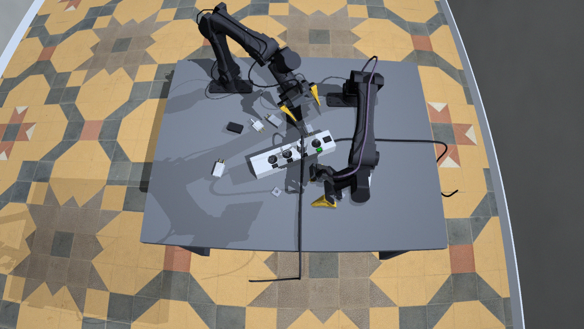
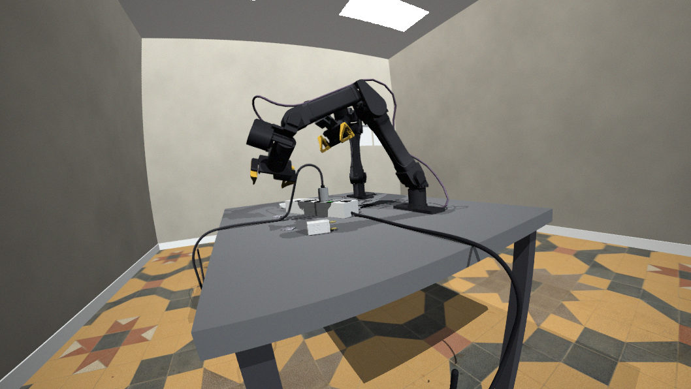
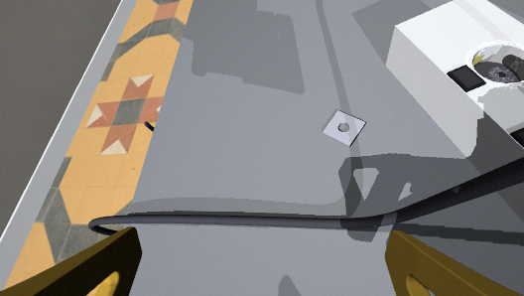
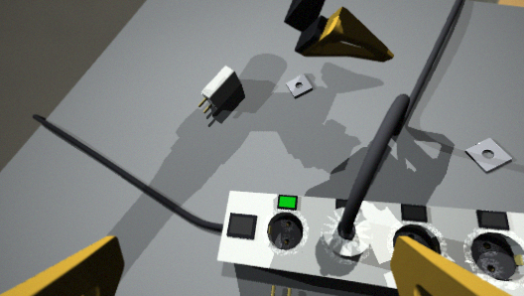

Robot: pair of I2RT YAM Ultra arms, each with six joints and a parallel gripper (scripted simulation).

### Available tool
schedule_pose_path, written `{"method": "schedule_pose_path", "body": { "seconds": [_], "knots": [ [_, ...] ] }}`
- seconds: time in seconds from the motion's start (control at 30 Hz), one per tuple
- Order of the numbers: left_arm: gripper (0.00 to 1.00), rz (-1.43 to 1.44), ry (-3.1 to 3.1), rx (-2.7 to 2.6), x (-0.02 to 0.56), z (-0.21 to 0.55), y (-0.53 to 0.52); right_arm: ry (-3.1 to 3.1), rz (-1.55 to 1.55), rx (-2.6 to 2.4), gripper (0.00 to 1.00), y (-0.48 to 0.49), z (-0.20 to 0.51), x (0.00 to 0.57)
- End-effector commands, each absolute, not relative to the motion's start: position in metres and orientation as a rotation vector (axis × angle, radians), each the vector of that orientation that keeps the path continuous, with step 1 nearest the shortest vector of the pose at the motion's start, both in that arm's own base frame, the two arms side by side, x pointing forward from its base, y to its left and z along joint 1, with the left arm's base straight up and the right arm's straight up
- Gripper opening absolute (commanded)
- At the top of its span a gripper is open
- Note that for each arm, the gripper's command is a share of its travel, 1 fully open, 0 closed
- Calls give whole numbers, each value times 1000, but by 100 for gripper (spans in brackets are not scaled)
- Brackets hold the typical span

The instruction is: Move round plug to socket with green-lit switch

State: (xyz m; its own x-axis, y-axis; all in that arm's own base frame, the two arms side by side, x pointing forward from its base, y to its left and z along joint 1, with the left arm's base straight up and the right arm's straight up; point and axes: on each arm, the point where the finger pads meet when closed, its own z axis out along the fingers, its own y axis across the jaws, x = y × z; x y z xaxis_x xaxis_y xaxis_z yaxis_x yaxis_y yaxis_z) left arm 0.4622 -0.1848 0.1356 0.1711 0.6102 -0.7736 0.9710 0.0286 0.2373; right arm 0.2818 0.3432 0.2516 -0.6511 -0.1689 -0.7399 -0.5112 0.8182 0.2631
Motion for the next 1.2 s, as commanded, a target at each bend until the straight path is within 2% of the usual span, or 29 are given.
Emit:
{"method": "schedule_pose_path", "body": {
  "seconds": [0.0, 0.77, 1.17],
  "knots": [
    [100, -572, 1511, 1668, 464, 143, -185, 2229, 608, -490, 100, 344, 262, 283],
    [100, -524, 1558, 1634, 462, 152, -185, 2177, 621, -547, 100, 340, 266, 276],
    [100, -442, 1952, 1410, 410, 155, -176, 2032, 590, -769, 100, 300, 255, 236]
  ]
}}
